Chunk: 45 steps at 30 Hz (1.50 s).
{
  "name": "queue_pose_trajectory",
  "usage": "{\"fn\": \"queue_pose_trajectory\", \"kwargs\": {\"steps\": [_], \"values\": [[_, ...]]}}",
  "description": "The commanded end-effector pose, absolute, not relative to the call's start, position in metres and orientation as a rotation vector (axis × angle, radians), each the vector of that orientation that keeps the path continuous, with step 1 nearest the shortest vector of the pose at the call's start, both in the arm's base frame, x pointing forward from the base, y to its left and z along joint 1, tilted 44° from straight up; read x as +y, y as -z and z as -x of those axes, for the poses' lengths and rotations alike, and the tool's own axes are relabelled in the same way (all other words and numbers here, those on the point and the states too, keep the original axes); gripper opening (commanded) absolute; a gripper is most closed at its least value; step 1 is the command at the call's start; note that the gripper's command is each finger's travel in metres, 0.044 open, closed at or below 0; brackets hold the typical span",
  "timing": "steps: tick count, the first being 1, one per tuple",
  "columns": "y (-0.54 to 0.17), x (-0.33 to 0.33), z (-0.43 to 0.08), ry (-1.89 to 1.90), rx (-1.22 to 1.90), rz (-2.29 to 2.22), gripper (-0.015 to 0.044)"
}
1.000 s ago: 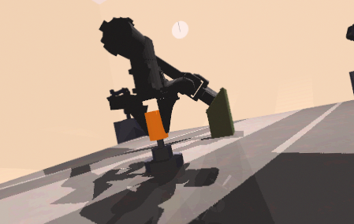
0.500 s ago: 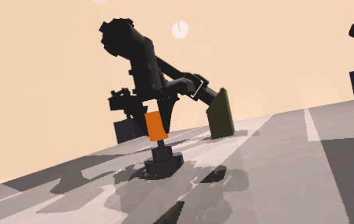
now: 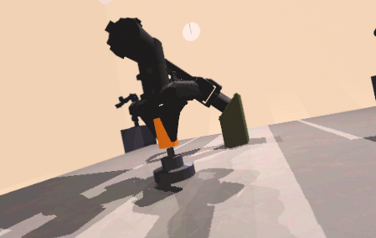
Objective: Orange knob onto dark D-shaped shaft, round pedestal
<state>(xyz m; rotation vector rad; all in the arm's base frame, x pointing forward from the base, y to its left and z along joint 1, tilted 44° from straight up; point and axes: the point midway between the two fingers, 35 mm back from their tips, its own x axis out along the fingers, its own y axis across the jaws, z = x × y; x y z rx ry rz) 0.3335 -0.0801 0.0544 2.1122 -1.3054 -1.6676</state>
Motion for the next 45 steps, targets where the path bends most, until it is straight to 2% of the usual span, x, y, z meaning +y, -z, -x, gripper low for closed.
{"fn": "queue_pose_trajectory", "kwargs": {"steps": [1,9,17,23,29,35,40,45], "values": [[-0.0551,-0.0794,-0.3353,1.577,-1.563,-2.237,0.0],[-0.0537,-0.0818,-0.3344,1.246,-2.225,-2.464,0.0],[-0.054,-0.0817,-0.3321,0.732,-2.862,-2.542,0.0],[-0.0557,-0.0805,-0.3317,0.173,-3.328,-2.467,0.0],[-0.0569,-0.0797,-0.3324,-0.578,-3.73,-2.209,0.0],[-0.0569,-0.079,-0.3335,-1.497,-3.954,-1.704,0.0],[-0.0554,-0.0782,-0.3347,-2.15,-3.935,-1.22,0.0],[-0.0527,-0.0779,-0.3338,-2.235,-3.92,-1.147,0.0]]}}
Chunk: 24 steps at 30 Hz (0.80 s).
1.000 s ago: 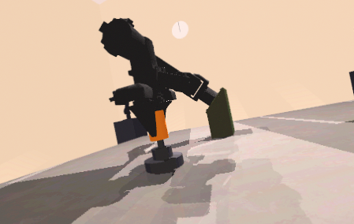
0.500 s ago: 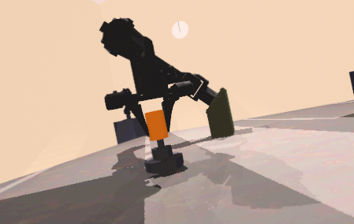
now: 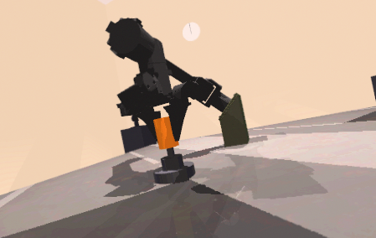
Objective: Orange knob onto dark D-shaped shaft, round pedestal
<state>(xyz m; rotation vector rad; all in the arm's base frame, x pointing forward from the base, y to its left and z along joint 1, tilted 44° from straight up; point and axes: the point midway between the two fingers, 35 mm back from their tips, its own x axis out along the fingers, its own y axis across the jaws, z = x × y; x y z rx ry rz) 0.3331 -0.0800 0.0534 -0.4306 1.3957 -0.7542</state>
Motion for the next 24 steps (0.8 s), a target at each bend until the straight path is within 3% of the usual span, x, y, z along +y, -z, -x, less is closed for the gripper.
{"fn": "queue_pose_trajectory", "kwargs": {"steps": [1,24], "values": [[-0.0527,-0.078,-0.3338,0.781,1.37,0.401,0.0],[-0.053,-0.0843,-0.3323,0.782,1.37,0.401,0.0]]}}
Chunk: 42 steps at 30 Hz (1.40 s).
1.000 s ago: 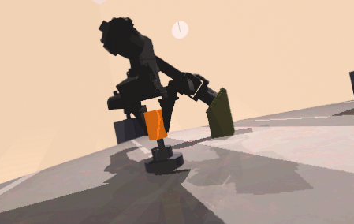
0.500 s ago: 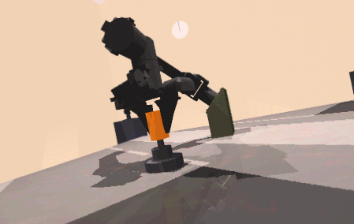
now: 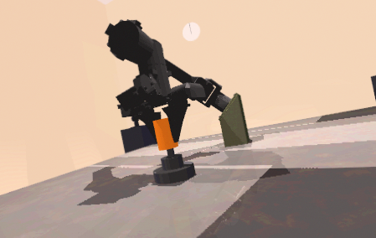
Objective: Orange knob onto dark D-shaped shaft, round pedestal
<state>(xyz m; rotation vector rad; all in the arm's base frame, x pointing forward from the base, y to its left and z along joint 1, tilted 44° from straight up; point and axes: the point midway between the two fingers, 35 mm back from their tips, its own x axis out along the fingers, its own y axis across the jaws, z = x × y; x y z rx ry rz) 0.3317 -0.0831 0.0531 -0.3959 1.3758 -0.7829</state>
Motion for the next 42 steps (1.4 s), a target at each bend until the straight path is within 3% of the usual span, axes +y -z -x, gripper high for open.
{"fn": "queue_pose_trajectory", "kwargs": {"steps": [1,42], "values": [[-0.0534,-0.0839,-0.3323,0.782,1.37,0.401,0.0],[-0.0518,-0.0778,-0.3327,0.915,1.274,0.237,0.0]]}}
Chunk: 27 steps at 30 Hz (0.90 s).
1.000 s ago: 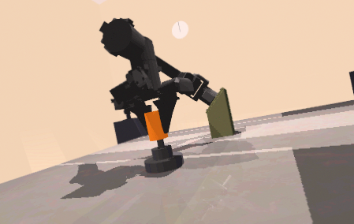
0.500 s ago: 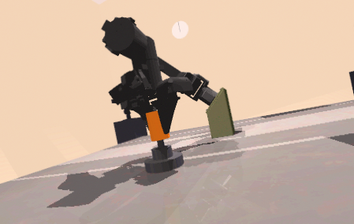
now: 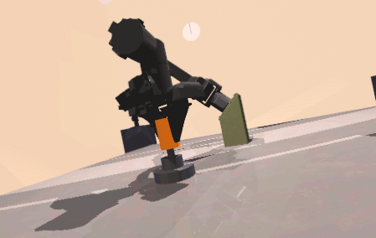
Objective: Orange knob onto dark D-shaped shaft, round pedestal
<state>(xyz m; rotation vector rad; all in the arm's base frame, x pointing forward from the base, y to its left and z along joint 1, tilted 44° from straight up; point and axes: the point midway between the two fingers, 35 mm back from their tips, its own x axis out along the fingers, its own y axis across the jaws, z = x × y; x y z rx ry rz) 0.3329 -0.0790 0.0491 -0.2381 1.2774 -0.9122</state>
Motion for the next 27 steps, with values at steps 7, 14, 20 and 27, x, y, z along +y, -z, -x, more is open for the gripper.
{"fn": "queue_pose_trajectory", "kwargs": {"steps": [7,14,20,27], "values": [[-0.0548,-0.0779,-0.332,0.967,1.231,0.169,0.0],[-0.0561,-0.0796,-0.3344,1.04,1.167,0.072,0.0],[-0.0541,-0.0805,-0.3344,1.04,1.167,0.072,0.0],[-0.0524,-0.0796,-0.3335,1.04,1.167,0.072,0.0]]}}
